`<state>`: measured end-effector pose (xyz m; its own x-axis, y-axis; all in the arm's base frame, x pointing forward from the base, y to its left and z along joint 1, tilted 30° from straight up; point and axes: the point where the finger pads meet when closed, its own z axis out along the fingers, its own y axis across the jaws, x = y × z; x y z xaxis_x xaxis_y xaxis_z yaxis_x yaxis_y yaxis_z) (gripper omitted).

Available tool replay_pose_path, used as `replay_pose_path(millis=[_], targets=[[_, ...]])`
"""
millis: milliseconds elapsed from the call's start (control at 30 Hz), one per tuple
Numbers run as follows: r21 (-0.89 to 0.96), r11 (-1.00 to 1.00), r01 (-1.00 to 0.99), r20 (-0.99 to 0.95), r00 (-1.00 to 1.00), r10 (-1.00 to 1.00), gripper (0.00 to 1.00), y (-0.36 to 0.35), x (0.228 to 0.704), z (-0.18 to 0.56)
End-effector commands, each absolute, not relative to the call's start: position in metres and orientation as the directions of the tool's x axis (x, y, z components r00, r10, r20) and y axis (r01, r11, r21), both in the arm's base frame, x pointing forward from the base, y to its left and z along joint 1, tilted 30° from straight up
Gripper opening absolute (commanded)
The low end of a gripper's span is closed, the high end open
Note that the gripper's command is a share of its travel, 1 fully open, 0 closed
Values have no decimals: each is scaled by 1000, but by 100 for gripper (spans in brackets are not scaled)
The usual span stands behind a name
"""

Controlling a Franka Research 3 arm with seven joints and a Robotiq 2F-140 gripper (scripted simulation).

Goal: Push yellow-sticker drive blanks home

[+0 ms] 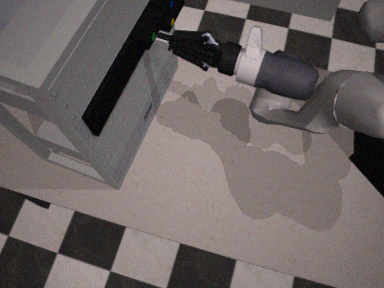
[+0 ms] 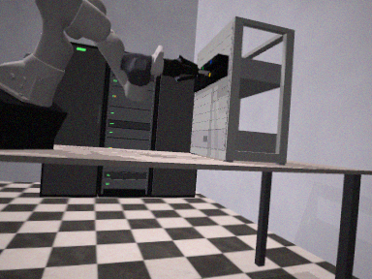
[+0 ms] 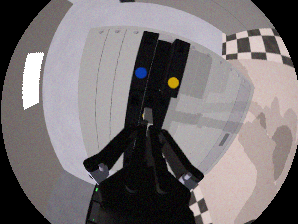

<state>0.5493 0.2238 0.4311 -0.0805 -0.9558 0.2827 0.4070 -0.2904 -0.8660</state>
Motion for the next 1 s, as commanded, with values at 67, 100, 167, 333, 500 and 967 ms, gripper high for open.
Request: replay_pose_path(millis=[67, 100, 167, 333, 500, 967], targets=[[-868, -285, 407, 280, -72, -957, 0, 228, 551, 431], [-868, -285, 407, 280, -72, -957, 0, 228, 551, 431], [-868, -285, 407, 280, -72, -957, 0, 228, 551, 431], [-868, -285, 407, 280, -72, -957, 0, 228, 551, 431], [-868, -285, 407, 280, -72, -957, 0, 228, 551, 431], [-868, -285, 407, 280, -72, -957, 0, 227, 528, 421]])
